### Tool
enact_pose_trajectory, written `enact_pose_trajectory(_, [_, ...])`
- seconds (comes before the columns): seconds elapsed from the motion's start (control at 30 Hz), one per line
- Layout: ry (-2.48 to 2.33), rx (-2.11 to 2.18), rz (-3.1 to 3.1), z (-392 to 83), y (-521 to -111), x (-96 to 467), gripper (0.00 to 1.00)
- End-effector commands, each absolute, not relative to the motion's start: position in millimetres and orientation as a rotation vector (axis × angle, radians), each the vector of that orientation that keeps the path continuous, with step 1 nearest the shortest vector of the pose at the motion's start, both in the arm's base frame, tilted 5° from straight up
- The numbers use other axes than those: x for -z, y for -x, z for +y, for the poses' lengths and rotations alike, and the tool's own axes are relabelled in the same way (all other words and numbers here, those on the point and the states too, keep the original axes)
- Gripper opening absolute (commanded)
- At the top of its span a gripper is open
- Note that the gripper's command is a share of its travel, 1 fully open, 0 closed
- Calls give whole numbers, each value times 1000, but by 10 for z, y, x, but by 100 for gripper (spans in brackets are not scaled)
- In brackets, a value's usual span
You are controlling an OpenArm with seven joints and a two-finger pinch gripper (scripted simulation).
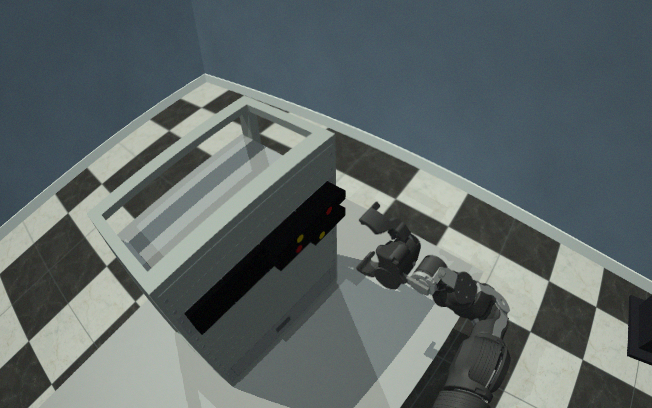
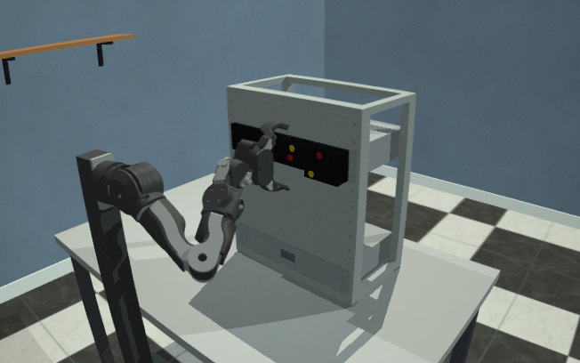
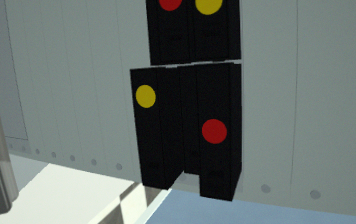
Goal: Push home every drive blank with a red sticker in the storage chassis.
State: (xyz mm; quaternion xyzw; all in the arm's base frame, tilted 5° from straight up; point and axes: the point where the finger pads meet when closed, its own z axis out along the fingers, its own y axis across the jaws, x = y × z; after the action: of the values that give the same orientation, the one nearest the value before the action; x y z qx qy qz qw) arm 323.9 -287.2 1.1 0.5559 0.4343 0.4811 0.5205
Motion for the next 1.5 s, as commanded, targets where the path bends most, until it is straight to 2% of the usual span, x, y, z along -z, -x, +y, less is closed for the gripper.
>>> enact_pose_trajectory(0.0, [-1327,-1155,1040,-2872,-3232,-27,0])
enact_pose_trajectory(1.13, [-1327,-1155,1041,-2870,-3232,-25,0])
enact_pose_trajectory(1.47, [-1327,-1158,1037,-2551,-3363,216,0])
